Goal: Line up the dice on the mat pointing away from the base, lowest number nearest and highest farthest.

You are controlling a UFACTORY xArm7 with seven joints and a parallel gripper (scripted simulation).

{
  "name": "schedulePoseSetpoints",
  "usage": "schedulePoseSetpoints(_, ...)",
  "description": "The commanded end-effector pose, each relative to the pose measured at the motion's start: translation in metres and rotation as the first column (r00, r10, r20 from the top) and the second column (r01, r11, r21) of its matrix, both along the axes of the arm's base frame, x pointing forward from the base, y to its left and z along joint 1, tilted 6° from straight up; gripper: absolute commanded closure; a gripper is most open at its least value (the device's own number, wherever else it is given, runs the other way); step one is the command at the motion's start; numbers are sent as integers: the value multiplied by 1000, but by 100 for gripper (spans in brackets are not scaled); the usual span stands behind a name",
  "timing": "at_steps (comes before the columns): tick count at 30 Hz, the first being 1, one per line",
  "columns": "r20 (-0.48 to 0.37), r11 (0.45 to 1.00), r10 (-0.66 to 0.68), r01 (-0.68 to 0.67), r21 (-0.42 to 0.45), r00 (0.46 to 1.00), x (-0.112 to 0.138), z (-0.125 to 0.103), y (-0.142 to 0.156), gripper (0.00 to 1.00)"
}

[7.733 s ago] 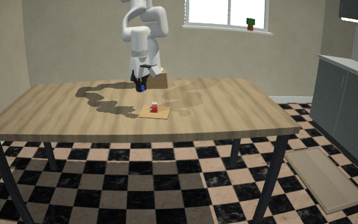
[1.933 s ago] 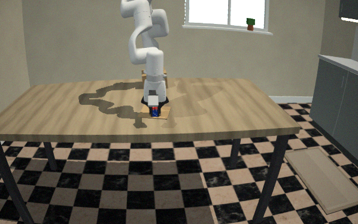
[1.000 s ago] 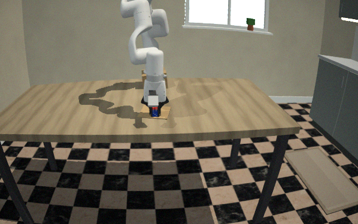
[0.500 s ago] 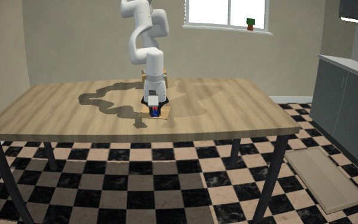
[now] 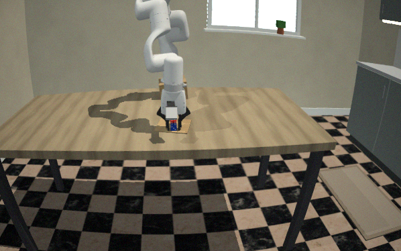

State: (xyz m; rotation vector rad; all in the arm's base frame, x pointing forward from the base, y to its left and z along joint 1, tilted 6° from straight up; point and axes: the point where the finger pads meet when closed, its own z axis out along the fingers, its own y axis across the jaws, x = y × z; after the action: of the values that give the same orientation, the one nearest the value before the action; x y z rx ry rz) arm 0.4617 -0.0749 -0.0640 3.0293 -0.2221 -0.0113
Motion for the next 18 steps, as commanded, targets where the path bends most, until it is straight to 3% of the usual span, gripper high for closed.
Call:
schedulePoseSetpoints(1,4,1000,1,-1,0,1000,2,1,0,58)
schedulePoseSetpoints(12,4,1000,1,-1,0,1000,2,4,0,58)
schedulePoseSetpoints(18,4,1000,1,-1,0,1000,2,24,2,58)
